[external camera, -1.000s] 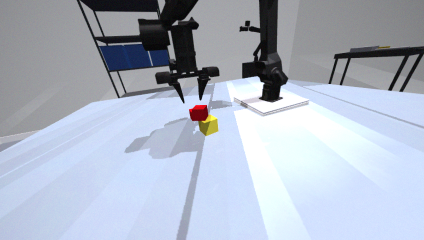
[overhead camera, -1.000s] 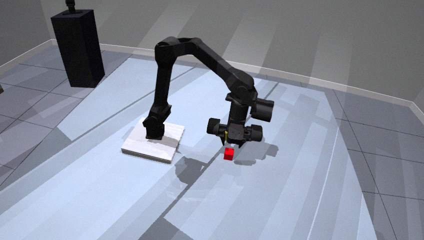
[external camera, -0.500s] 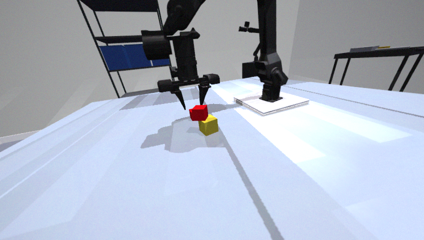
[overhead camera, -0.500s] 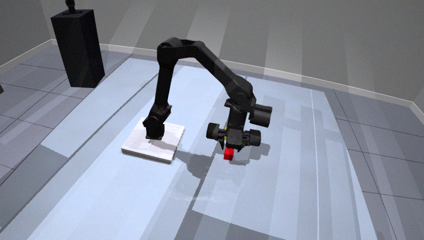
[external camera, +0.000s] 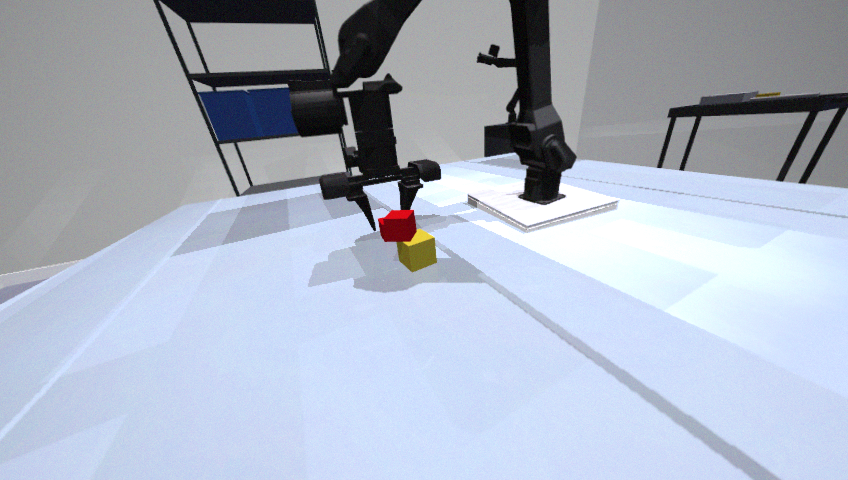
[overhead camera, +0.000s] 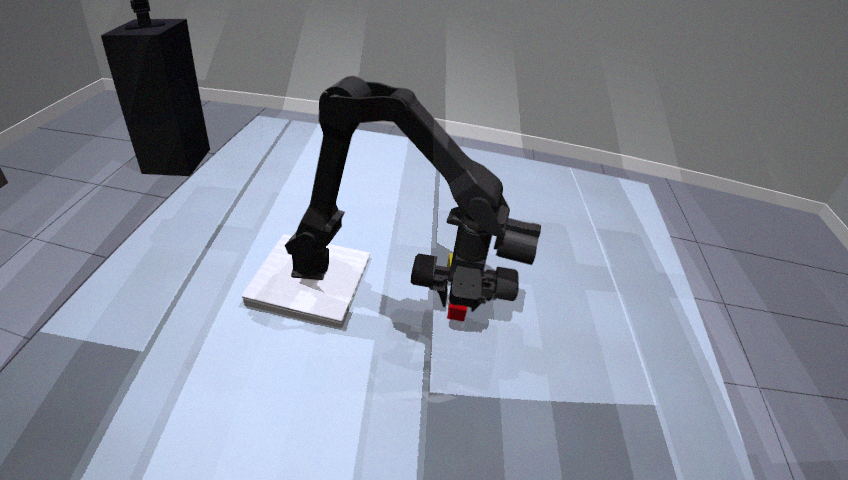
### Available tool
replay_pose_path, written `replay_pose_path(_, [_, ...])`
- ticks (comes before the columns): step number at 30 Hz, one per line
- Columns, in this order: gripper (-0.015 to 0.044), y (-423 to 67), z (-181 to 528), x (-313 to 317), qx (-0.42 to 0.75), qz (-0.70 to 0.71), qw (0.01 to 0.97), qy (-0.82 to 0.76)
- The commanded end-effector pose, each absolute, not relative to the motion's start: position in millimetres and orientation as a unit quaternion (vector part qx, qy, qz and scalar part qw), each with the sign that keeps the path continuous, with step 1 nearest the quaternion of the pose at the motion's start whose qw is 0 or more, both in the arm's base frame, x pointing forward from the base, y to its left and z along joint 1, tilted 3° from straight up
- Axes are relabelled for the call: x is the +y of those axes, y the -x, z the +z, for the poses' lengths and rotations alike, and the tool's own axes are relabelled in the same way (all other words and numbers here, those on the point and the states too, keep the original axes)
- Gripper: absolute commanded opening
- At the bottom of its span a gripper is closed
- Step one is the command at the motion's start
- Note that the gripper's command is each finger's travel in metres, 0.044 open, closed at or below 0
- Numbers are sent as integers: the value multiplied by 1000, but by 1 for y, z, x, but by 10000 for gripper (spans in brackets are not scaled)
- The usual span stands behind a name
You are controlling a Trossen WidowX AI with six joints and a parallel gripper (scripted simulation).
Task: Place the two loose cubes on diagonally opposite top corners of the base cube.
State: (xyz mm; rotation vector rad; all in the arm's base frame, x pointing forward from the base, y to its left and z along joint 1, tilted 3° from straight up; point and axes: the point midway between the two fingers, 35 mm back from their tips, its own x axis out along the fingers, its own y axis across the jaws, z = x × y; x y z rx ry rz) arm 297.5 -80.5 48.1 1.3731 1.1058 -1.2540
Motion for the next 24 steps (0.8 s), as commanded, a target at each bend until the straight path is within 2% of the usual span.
replay_pose_path(1, [134, -297, 45, -80, 452, -513, 467, -561])
replay_pose_path(2, [107, -297, 45, -80, 452, -513, 467, -561])
replay_pose_path(3, [105, -297, 45, -80, 452, -513, 467, -561])
replay_pose_path(24, [105, -299, 93, -85, 458, -507, 479, -551])
